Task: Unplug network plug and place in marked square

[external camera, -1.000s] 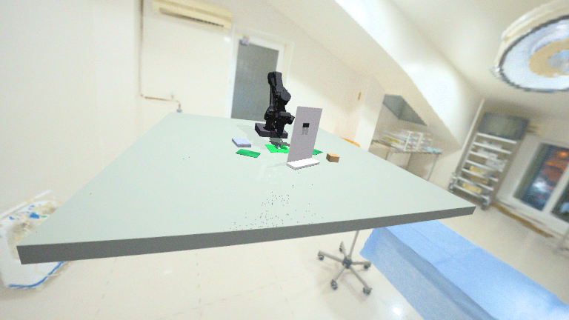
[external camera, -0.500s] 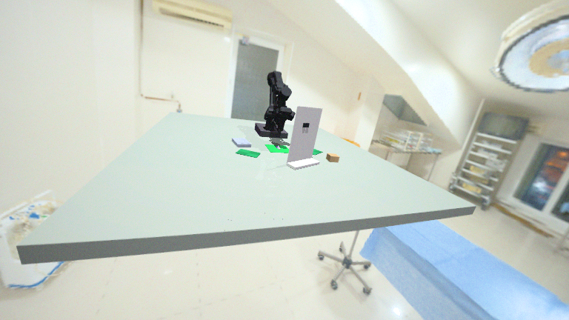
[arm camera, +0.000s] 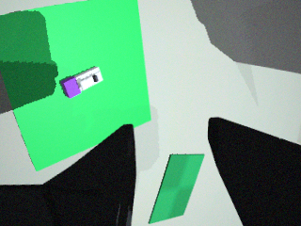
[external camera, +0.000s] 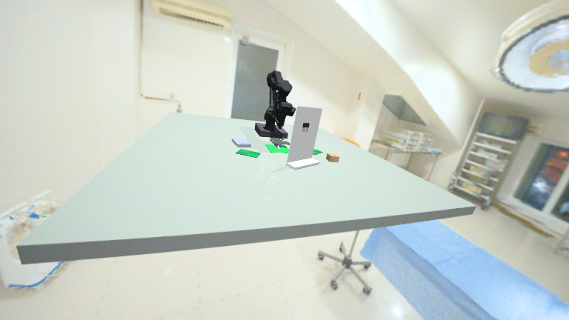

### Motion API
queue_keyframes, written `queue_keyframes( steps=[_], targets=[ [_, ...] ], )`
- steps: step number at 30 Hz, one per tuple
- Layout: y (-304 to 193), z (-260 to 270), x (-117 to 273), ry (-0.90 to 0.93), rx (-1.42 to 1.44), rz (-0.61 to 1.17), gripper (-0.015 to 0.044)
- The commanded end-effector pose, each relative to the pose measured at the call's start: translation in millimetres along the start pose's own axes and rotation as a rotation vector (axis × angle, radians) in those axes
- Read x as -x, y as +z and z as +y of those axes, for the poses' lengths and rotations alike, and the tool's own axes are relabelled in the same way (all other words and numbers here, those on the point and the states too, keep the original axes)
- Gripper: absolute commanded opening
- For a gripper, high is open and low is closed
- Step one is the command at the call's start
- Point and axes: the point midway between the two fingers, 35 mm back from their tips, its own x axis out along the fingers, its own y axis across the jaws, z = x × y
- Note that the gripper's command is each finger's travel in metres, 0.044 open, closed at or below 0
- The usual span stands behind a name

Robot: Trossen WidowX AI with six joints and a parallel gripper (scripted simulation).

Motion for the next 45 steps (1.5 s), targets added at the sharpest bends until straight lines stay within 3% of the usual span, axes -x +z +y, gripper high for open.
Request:
queue_keyframes(
  steps=[1,44,45],
  targets=[
    [0.8,-3.2,6.4,-0.004,0.004,-0.005,0.0156],
    [0.6,-62.7,96.9,-0.004,0.004,-0.005,0.0156],
    [0.6,-62.7,96.9,-0.004,0.004,-0.005,0.0182]
  ],
)
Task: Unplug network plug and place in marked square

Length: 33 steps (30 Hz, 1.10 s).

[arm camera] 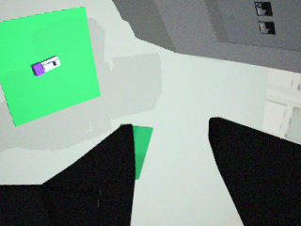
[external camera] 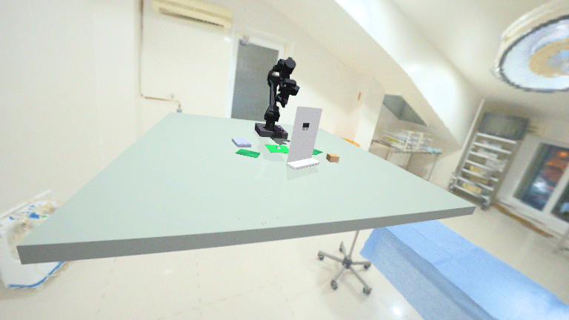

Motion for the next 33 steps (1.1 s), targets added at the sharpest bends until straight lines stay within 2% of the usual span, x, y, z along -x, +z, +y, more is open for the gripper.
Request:
queue_keyframes(
  steps=[1,10,33],
  targets=[
    [0.8,-0.8,2.6,0.003,0.004,-0.005,0.0209],
    [0.8,-0.8,2.6,0.003,0.004,-0.005,0.044],
    [0.8,-0.8,2.6,0.003,0.004,-0.005,0.044]
  ],
)
